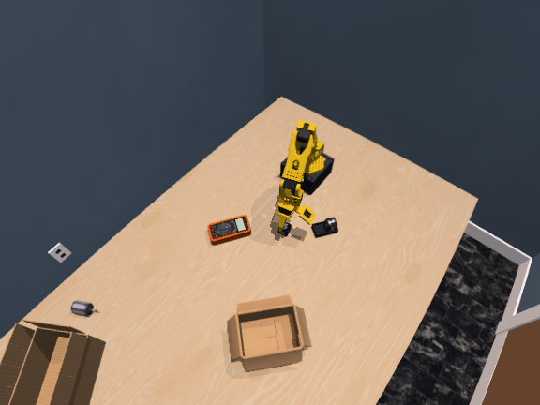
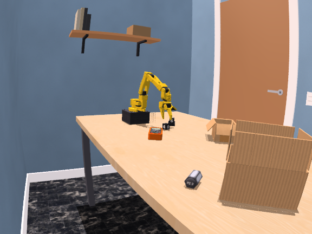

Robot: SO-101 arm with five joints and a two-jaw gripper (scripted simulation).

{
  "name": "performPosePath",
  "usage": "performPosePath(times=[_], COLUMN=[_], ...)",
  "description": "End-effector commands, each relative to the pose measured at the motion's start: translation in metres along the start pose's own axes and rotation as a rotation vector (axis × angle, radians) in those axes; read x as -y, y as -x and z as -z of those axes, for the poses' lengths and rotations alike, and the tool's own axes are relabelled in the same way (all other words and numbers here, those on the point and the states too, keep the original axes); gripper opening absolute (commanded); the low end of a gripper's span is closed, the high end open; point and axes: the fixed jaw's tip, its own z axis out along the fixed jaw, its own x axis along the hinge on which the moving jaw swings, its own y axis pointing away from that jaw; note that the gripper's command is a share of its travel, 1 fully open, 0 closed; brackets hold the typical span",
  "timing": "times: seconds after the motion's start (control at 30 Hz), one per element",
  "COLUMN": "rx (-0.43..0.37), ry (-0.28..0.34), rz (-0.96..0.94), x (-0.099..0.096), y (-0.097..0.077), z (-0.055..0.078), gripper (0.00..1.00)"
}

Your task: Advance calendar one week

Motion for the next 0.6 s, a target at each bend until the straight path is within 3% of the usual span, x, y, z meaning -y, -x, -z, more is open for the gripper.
performPosePath(times=[0.0, 0.57], rx=[0.0, -0.004], ry=[0.012, 0.039], rz=[0.0, 0.0], x=[-0.0003, -0.0043], y=[-0.0019, -0.0024], z=[-0.001, -0.0009], gripper=[0.35, 0.35])
